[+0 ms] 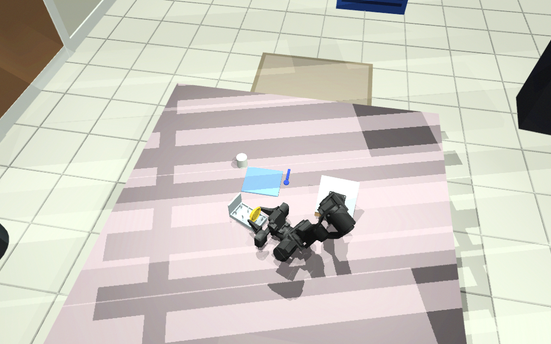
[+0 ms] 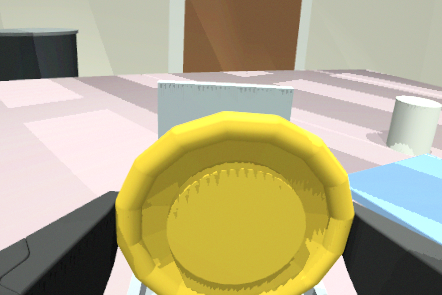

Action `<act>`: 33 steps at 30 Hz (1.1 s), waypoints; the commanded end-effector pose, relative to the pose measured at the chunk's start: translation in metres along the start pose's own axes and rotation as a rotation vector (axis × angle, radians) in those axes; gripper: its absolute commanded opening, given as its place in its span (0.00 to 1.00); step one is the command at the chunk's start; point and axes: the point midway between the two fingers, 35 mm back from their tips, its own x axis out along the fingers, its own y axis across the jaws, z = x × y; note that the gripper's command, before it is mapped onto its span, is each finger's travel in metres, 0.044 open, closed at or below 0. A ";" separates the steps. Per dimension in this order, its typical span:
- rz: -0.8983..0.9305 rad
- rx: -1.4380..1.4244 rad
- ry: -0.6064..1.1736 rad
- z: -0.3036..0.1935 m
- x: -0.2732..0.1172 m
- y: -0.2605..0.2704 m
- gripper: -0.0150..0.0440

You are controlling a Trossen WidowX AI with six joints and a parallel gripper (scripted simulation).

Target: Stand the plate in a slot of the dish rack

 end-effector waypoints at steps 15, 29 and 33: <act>-0.003 -0.007 0.006 -0.007 0.000 -0.002 0.30; -0.003 -0.006 0.005 -0.007 0.000 -0.002 0.92; -0.003 -0.006 0.005 -0.007 0.000 -0.002 0.93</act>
